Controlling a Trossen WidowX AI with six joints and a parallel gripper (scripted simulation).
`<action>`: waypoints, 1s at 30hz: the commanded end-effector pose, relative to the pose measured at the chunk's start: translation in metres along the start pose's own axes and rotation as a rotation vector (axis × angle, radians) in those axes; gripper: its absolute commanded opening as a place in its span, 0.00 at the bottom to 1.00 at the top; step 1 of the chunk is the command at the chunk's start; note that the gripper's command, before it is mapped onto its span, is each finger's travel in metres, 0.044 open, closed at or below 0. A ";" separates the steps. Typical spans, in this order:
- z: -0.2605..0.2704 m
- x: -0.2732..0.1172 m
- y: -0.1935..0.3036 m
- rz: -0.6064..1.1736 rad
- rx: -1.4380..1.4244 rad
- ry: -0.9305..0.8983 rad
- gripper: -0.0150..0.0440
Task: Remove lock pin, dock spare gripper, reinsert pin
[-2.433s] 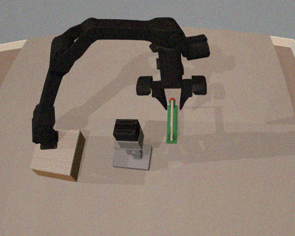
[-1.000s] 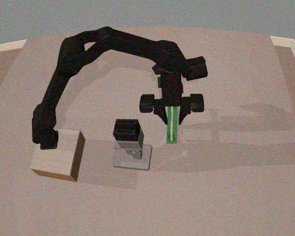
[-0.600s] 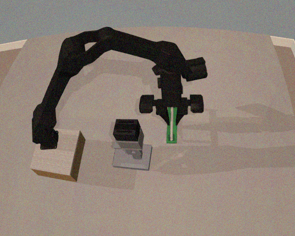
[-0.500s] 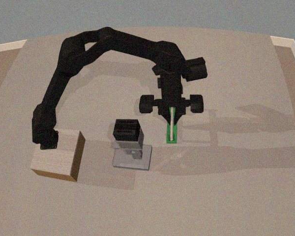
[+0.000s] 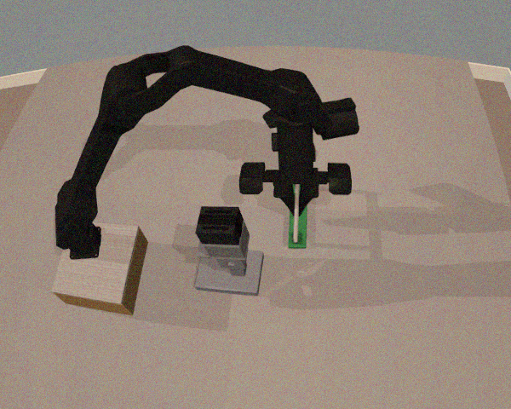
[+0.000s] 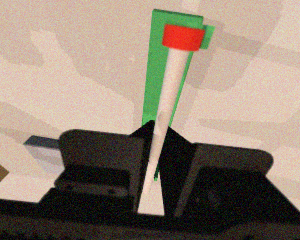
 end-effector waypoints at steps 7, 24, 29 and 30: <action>-0.001 -0.035 0.009 -0.003 0.007 0.013 0.25; 0.002 -0.054 0.014 -0.003 0.013 0.005 0.25; 0.005 -0.054 0.014 -0.002 0.022 0.002 0.26; 0.007 -0.055 0.014 -0.002 0.023 0.001 0.25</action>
Point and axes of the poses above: the point midway between the two fingers, 35 mm back from their tips, its own x axis out along the fingers, its own z axis across the jaws, y = z × x, the point moved 3 cm from there along -x, back along the fingers, and after that the axes turned 11 degrees about -x, right-handed, at the moved point
